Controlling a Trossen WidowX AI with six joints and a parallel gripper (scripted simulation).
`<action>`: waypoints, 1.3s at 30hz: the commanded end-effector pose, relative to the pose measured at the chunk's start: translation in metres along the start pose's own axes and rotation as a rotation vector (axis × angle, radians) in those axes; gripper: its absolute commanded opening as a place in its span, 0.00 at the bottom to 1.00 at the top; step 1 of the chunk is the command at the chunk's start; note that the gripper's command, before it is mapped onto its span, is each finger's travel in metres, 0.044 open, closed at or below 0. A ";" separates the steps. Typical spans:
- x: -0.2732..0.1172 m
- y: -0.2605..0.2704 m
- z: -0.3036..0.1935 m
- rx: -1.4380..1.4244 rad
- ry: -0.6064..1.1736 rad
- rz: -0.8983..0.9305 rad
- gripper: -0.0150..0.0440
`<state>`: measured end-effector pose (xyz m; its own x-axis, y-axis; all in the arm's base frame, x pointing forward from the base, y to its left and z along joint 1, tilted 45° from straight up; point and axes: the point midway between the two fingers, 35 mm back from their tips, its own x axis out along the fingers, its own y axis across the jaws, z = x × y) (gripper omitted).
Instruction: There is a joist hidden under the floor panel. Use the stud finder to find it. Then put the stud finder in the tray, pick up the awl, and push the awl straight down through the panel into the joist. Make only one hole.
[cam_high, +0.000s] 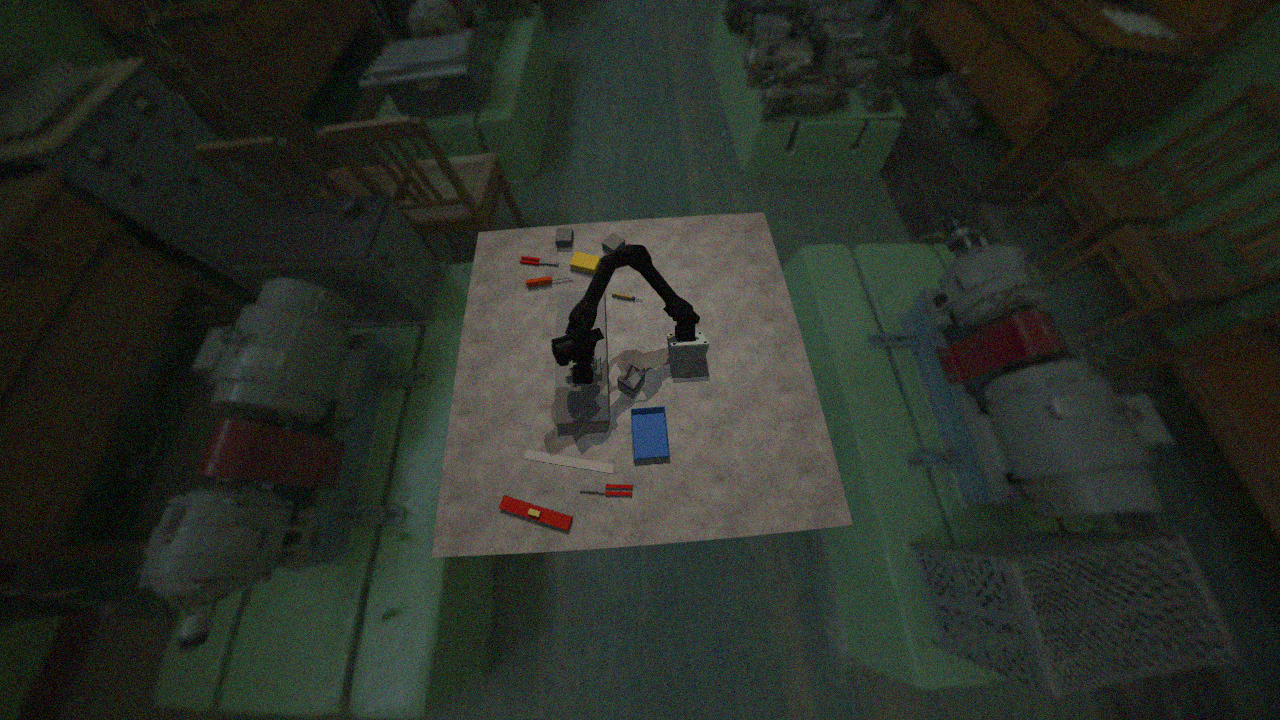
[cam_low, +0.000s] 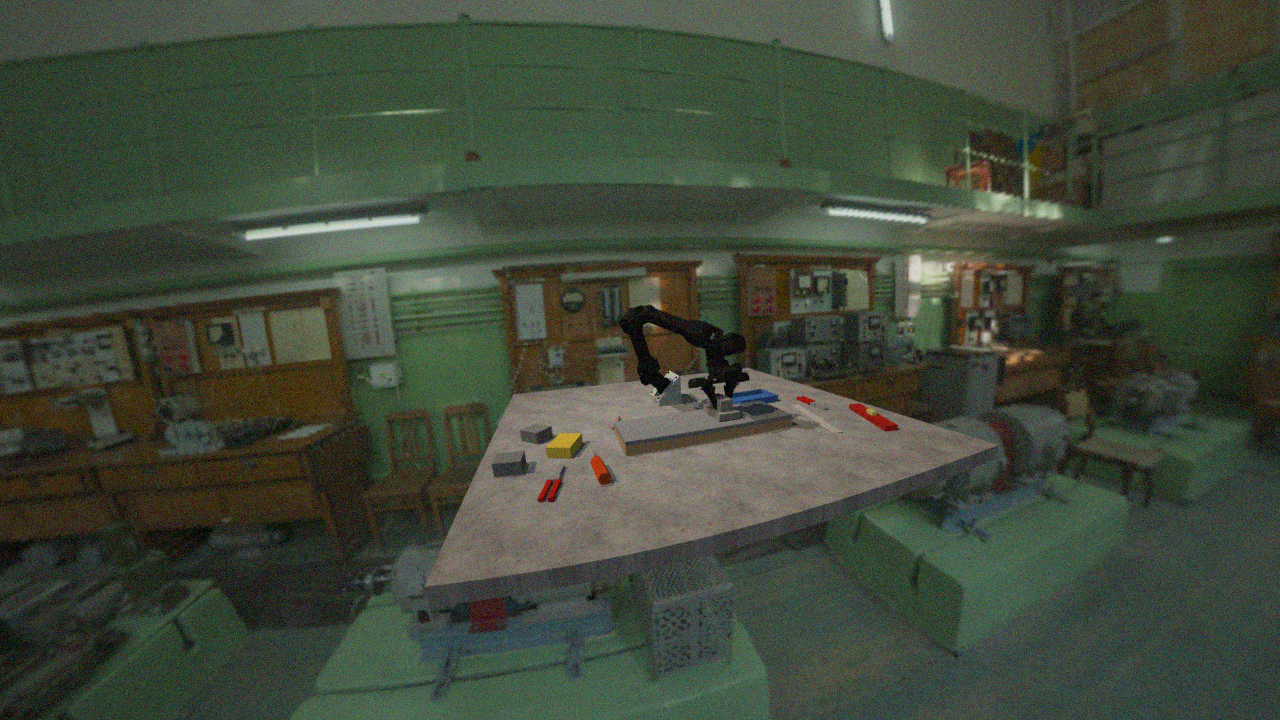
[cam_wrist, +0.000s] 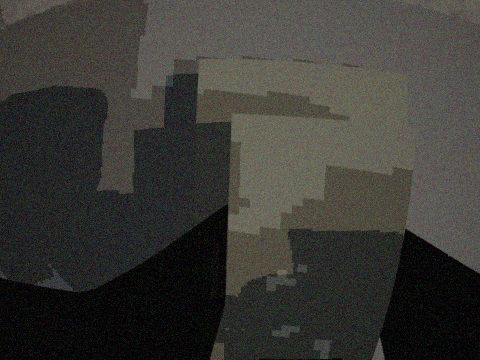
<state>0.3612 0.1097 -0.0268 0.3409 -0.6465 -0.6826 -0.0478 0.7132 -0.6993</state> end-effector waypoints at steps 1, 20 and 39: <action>0.000 0.010 0.000 -0.001 0.002 0.006 0.25; -0.001 0.039 0.000 0.000 0.001 0.008 0.25; -0.002 0.069 0.000 0.001 0.001 0.010 0.25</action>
<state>0.3583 0.1536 -0.0682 0.3415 -0.6432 -0.6853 -0.0477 0.7163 -0.6961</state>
